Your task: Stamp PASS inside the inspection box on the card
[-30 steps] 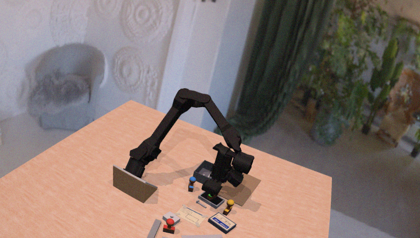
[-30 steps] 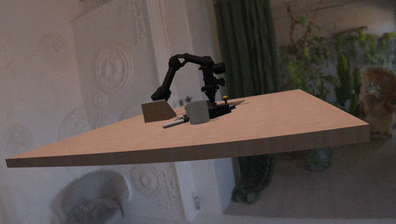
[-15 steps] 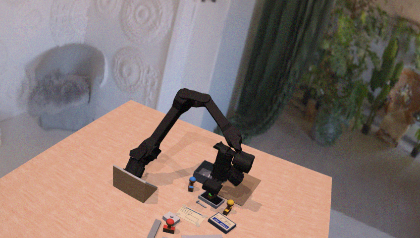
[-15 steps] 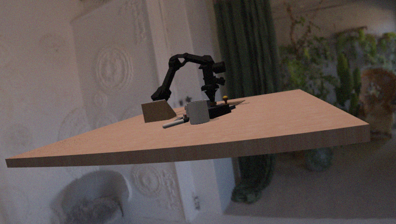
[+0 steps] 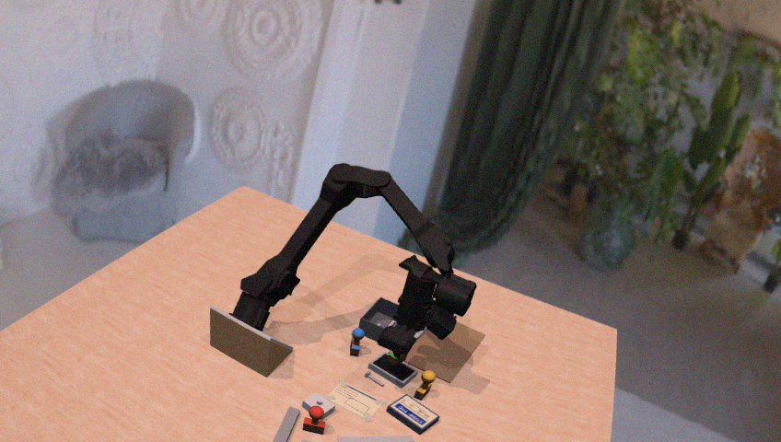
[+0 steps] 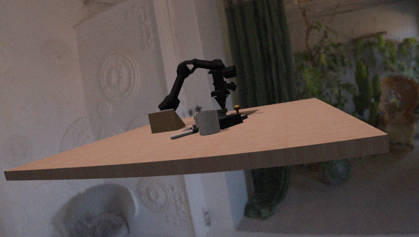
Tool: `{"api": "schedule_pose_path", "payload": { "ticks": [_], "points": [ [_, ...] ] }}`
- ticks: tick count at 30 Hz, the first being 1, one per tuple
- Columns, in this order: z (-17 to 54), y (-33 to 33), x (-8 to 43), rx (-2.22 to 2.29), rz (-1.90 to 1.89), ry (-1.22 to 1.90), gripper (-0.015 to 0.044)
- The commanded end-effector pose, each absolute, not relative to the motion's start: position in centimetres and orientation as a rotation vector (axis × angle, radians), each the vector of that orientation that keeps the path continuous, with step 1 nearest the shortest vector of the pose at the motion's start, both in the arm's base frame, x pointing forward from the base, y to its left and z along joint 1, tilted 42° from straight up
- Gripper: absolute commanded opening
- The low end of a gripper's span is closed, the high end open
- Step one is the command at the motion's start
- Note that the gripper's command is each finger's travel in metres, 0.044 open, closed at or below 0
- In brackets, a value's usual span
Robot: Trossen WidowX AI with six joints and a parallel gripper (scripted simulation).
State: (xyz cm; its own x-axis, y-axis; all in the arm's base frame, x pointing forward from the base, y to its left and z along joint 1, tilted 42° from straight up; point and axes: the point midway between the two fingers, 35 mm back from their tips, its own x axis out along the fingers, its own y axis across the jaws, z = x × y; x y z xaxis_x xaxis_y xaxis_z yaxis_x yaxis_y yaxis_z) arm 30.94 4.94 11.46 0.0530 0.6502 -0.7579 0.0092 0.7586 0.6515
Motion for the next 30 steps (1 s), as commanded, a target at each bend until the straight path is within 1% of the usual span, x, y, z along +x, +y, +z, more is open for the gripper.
{"api": "schedule_pose_path", "payload": {
  "ticks": [1,19,30],
  "points": [
    [11.9,4.5,30.9,0.567,0.530,1.454,0.0000],
    [13.9,2.6,30.7,0.572,0.526,1.456,0.0000],
    [11.2,-0.5,30.8,0.843,0.258,1.569,0.0000]
  ]
}}
